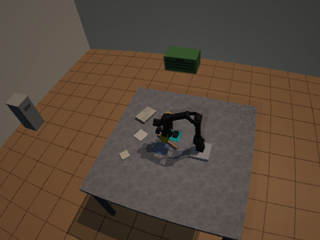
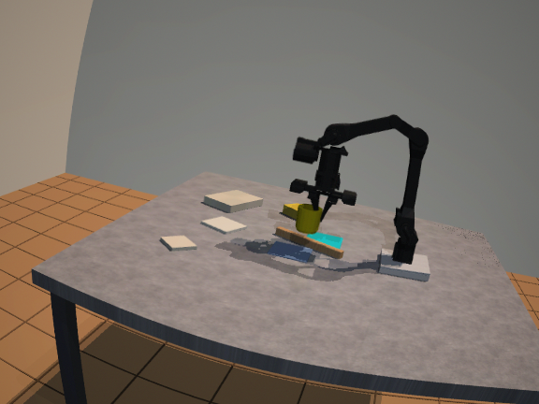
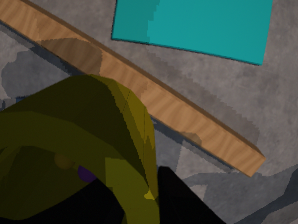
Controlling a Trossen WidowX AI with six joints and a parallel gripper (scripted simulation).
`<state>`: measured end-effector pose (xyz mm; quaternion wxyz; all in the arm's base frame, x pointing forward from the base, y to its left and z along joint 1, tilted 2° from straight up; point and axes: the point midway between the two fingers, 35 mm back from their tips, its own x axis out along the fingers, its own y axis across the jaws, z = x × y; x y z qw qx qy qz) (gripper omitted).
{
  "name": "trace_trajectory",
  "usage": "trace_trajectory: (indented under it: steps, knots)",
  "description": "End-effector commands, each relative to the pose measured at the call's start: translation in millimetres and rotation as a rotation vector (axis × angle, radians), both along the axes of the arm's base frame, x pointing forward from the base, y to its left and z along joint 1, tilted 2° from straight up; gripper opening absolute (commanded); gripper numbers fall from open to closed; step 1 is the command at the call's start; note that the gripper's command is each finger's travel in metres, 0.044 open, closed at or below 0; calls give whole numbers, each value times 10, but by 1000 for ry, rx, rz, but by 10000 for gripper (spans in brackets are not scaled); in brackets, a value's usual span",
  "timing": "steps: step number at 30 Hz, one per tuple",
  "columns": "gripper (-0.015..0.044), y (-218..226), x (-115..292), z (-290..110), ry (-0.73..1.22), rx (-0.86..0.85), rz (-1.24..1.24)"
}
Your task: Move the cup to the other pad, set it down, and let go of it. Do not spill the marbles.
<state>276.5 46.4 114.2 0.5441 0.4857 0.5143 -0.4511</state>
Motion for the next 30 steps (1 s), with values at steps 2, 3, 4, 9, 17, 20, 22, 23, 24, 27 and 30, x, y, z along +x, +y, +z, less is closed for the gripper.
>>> trace_trajectory:
  steps: [2, 3, 4, 9, 17, 20, 22, 23, 24, 27, 30]
  knots:
    - [0, -102, -45, -10, 7, 1, 4]
    - [0, -122, -50, -10, 7, 1, 4]
    - [0, -142, -55, -10, 7, 1, 4]
    - [0, -243, -79, -9, 7, 0, 4]
    - [0, -395, -119, -8, 7, -2, 4]
    - [0, -451, -135, -8, 7, -2, 4]
    - [0, -489, -146, -8, 7, -2, 4]
    - [0, -507, -151, -8, 8, -3, 4]
    - [0, -526, -157, -8, 8, -3, 4]
    - [0, -582, -174, -9, 8, -3, 4]
    - [0, -638, -191, -9, 8, -4, 4]
